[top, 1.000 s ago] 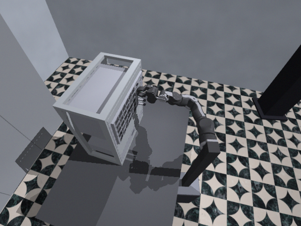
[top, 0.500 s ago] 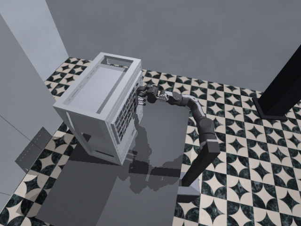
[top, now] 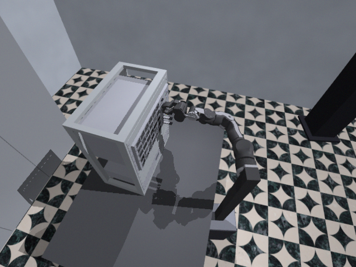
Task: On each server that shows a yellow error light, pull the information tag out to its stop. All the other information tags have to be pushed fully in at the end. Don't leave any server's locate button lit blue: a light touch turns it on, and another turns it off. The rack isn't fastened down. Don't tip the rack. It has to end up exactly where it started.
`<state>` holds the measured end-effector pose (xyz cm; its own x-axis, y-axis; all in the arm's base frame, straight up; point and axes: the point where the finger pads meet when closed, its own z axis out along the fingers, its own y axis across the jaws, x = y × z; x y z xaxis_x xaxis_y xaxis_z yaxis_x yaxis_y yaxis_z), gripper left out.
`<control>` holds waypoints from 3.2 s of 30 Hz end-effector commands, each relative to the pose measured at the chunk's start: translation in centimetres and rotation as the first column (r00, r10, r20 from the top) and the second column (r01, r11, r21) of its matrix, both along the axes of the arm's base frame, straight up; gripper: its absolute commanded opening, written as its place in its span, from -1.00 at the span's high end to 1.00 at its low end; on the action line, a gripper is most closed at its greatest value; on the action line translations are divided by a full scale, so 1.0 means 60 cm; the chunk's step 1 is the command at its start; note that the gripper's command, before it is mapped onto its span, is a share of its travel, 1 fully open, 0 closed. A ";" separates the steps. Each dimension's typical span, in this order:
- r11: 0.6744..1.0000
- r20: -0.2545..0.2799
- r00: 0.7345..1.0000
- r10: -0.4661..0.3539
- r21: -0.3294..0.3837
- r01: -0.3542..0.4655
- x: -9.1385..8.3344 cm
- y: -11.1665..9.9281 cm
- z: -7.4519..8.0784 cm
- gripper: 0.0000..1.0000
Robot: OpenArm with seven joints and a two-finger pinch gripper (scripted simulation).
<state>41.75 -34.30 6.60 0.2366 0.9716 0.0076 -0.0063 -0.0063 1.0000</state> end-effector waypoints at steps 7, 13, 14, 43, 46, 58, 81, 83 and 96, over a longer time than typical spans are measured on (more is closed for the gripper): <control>1.000 0.004 1.000 0.000 0.001 0.000 -0.002 -0.002 0.005 0.80; 1.000 0.004 1.000 0.000 0.001 0.000 -0.002 -0.002 0.005 0.80; 1.000 0.004 1.000 0.000 0.001 0.000 -0.002 -0.002 0.005 0.80; 1.000 0.004 1.000 0.000 0.001 0.000 0.011 -0.005 0.004 0.80; 1.000 0.004 1.000 0.000 0.001 0.000 0.011 -0.004 0.004 1.00; 1.000 0.004 1.000 0.000 0.001 0.000 0.011 -0.004 0.004 1.00; 1.000 0.004 1.000 0.002 0.000 -0.002 0.004 -0.001 0.004 1.00; 1.000 0.004 1.000 0.002 0.000 -0.002 -0.004 0.002 0.004 1.00; 1.000 0.004 1.000 0.002 0.000 -0.002 -0.009 0.004 0.004 1.00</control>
